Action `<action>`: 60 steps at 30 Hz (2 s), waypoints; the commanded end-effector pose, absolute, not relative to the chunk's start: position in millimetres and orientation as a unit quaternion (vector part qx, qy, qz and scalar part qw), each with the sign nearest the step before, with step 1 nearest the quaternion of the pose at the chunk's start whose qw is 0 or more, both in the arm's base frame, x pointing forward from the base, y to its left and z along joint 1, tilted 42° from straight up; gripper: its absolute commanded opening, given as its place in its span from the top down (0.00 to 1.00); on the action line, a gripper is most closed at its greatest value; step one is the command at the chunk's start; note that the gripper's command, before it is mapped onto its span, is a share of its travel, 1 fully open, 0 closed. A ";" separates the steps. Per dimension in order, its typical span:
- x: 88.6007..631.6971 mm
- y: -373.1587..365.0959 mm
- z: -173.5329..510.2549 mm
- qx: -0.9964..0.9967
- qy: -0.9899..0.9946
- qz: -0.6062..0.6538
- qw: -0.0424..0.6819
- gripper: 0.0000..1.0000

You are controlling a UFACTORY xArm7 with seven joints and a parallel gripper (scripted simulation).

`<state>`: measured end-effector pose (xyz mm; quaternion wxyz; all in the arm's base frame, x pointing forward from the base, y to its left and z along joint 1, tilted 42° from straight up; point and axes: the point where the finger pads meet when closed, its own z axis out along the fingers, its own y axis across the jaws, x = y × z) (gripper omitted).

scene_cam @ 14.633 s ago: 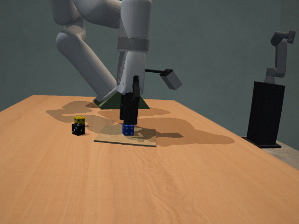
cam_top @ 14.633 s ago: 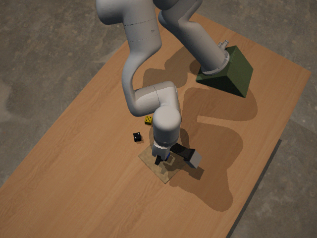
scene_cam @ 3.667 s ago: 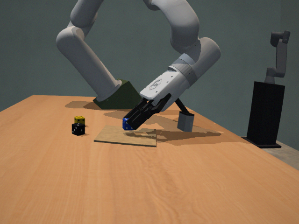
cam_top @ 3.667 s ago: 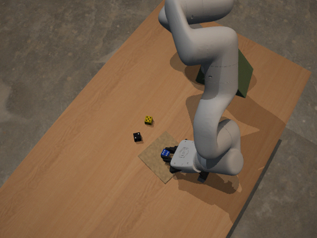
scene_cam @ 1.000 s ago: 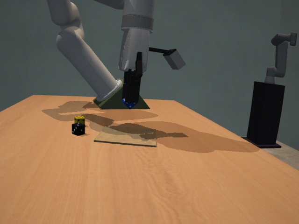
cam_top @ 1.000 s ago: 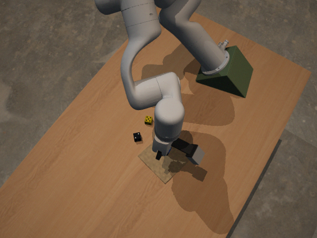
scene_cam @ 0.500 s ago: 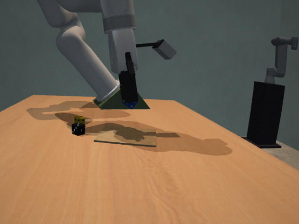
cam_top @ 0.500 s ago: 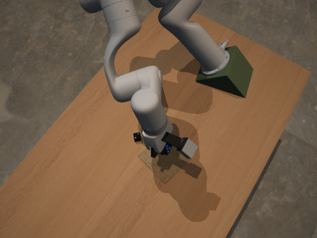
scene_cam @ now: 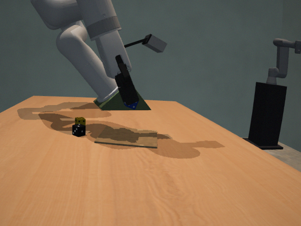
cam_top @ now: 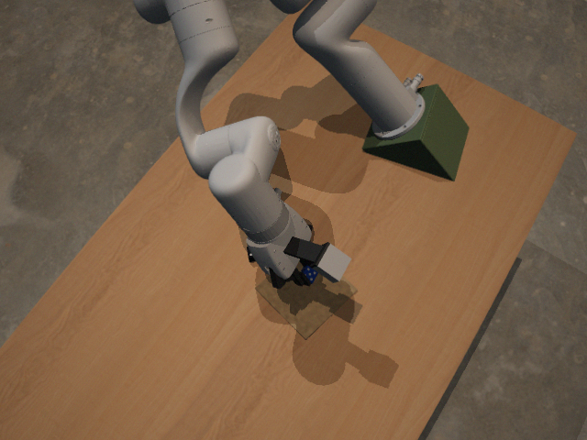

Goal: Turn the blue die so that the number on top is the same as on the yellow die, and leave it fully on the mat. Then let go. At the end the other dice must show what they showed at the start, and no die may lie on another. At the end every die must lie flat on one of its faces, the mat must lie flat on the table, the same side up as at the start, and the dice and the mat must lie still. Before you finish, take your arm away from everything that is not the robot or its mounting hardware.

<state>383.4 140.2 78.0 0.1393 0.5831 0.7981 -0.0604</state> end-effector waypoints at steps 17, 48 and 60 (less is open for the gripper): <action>384.5 136.4 79.5 0.584 0.811 0.016 0.021 0.79; 387.7 131.7 79.6 0.583 0.811 0.042 -0.003 0.79; 390.4 125.1 71.8 0.583 0.811 0.042 -0.003 0.79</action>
